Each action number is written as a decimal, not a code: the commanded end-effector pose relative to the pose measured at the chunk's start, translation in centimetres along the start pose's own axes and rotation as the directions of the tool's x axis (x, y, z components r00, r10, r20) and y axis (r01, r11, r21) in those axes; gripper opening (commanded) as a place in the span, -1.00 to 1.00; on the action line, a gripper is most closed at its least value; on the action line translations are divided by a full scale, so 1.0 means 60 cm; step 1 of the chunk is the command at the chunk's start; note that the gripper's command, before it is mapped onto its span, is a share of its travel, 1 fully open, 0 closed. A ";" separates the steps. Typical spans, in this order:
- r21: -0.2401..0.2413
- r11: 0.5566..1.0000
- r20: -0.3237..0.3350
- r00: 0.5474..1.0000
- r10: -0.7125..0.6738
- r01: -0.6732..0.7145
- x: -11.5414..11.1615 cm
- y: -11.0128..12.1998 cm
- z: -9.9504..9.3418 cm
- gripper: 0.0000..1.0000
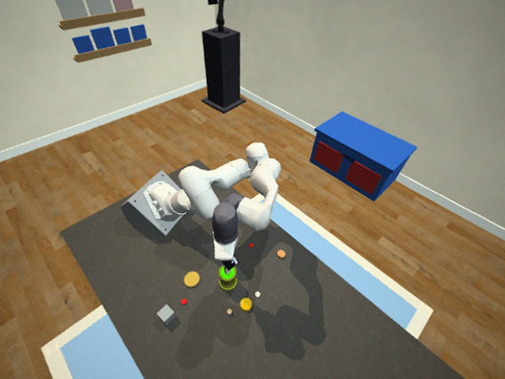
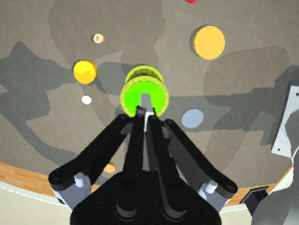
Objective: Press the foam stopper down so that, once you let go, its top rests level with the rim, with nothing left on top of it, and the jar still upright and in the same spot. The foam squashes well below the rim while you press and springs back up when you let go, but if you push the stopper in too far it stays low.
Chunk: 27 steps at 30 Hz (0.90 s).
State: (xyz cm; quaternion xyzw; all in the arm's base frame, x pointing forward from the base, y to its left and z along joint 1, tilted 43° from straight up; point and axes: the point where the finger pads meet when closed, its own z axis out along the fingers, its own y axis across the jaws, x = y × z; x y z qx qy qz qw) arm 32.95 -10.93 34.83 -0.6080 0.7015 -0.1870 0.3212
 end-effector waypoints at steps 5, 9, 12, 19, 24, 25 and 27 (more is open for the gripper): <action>-0.004 1.000 0.005 1.000 0.008 -0.008 -0.003 0.004 0.011 -1.00; -0.004 1.000 0.005 1.000 0.008 -0.008 -0.003 0.005 0.015 -1.00; -0.004 1.000 0.005 1.000 0.008 -0.008 -0.004 0.006 0.018 -1.00; -0.004 1.000 0.005 1.000 0.008 -0.008 -0.004 0.006 0.023 -1.00; -0.004 1.000 0.005 1.000 0.008 -0.008 -0.005 0.007 0.028 -1.00; -0.004 1.000 0.005 1.000 0.008 -0.008 -0.005 0.007 0.029 -1.00; -0.004 1.000 0.005 1.000 0.008 -0.008 -0.005 0.007 0.031 -1.00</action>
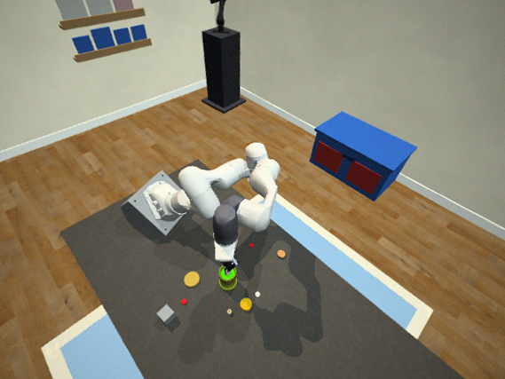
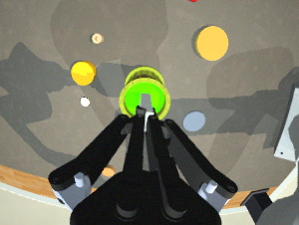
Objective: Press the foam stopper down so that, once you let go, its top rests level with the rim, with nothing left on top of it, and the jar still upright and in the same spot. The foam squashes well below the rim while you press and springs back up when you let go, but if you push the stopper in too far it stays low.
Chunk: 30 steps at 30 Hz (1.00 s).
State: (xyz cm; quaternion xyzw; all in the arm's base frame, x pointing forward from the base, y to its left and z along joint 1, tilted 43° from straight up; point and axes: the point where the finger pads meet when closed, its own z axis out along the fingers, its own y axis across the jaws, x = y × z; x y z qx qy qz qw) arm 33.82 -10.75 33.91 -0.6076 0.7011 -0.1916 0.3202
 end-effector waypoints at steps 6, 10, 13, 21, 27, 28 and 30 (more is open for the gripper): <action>-0.010 1.000 0.012 1.000 0.012 -0.012 -0.006 0.008 0.013 -1.00; -0.010 1.000 0.012 1.000 0.012 -0.012 -0.006 0.009 0.016 -1.00; -0.010 1.000 0.012 1.000 0.012 -0.012 -0.006 0.009 0.019 -1.00; -0.010 1.000 0.012 1.000 0.012 -0.012 -0.007 0.010 0.023 -1.00; -0.010 1.000 0.012 1.000 0.012 -0.012 -0.008 0.010 0.026 -1.00; -0.010 1.000 0.012 1.000 0.012 -0.012 -0.008 0.010 0.027 -1.00; -0.010 1.000 0.012 1.000 0.012 -0.012 -0.008 0.010 0.028 -1.00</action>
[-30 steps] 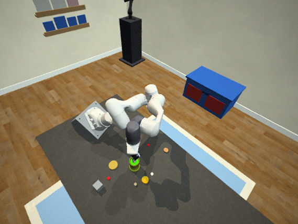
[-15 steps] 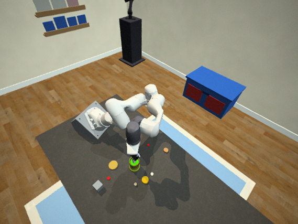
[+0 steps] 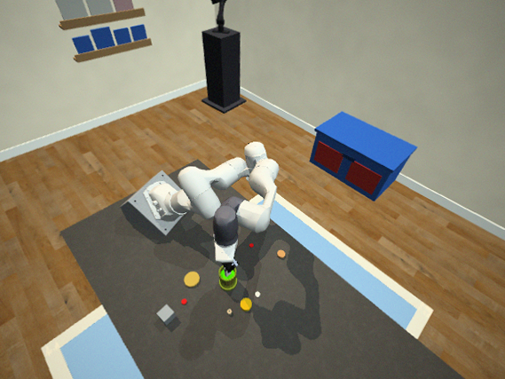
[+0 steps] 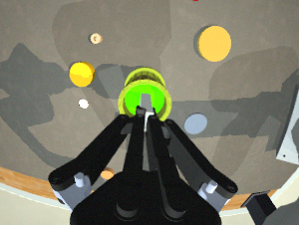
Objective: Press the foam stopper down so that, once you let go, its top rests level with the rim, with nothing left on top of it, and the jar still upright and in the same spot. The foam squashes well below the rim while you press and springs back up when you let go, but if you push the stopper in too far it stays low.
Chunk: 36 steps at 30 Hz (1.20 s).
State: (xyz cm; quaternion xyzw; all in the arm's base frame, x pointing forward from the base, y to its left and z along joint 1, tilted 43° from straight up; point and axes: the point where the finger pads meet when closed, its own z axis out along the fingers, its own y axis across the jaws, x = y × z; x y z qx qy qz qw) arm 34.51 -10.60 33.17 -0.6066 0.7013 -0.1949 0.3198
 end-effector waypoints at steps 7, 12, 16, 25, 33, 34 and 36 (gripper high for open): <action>-0.015 1.000 0.017 1.000 0.012 -0.012 -0.008 0.011 0.013 -1.00; -0.015 1.000 0.017 1.000 0.012 -0.012 -0.008 0.011 0.014 -1.00; -0.015 1.000 0.017 1.000 0.012 -0.012 -0.008 0.011 0.015 -1.00; -0.015 1.000 0.017 1.000 0.012 -0.012 -0.008 0.011 0.016 -1.00; -0.015 1.000 0.017 1.000 0.012 -0.012 -0.008 0.011 0.017 -1.00; -0.015 1.000 0.017 1.000 0.012 -0.012 -0.008 0.011 0.017 -1.00; -0.015 1.000 0.017 1.000 0.012 -0.012 -0.008 0.011 0.017 -1.00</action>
